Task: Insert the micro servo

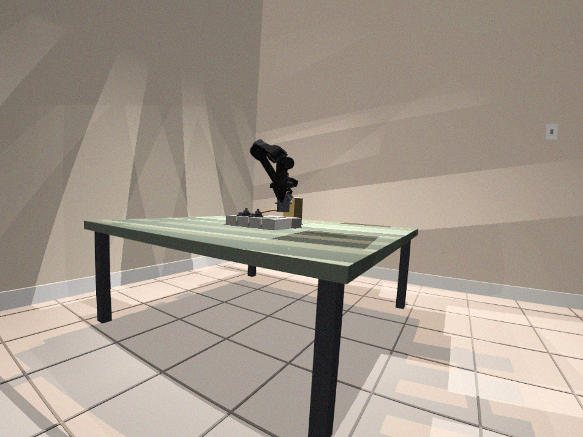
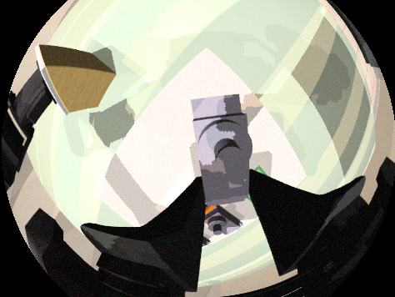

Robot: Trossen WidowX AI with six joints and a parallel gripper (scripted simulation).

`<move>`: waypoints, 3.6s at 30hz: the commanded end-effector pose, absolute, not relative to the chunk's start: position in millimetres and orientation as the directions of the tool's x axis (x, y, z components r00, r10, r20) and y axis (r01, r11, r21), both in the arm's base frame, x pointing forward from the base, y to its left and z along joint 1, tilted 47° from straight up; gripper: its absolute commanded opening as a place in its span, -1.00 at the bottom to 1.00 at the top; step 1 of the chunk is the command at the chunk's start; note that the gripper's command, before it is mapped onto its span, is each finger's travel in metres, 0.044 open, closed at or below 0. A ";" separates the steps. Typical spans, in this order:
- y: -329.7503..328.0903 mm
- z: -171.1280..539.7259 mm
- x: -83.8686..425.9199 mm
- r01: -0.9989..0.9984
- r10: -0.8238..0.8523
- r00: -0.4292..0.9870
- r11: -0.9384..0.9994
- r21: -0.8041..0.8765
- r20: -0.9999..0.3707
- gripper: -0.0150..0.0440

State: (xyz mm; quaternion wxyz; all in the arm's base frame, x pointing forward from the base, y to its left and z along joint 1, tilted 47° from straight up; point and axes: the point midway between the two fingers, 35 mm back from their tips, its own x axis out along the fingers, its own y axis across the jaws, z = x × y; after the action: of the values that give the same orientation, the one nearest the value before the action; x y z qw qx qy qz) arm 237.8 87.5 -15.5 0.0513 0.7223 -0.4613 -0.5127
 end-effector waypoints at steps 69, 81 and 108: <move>79.9 -17.8 350.3 -0.023 -0.719 0.056 -0.694 0.719 -0.692 -0.49; 75.8 -21.5 350.6 -0.023 -0.720 0.056 -0.694 0.720 -0.692 -0.49; 62.0 -34.6 351.7 -0.023 -0.720 0.056 -0.693 0.720 -0.692 -0.49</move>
State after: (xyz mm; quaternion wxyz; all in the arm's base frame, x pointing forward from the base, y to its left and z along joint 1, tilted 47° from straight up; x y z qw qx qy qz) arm 351.9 64.5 -32.3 0.2747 0.6723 -0.2766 -0.6294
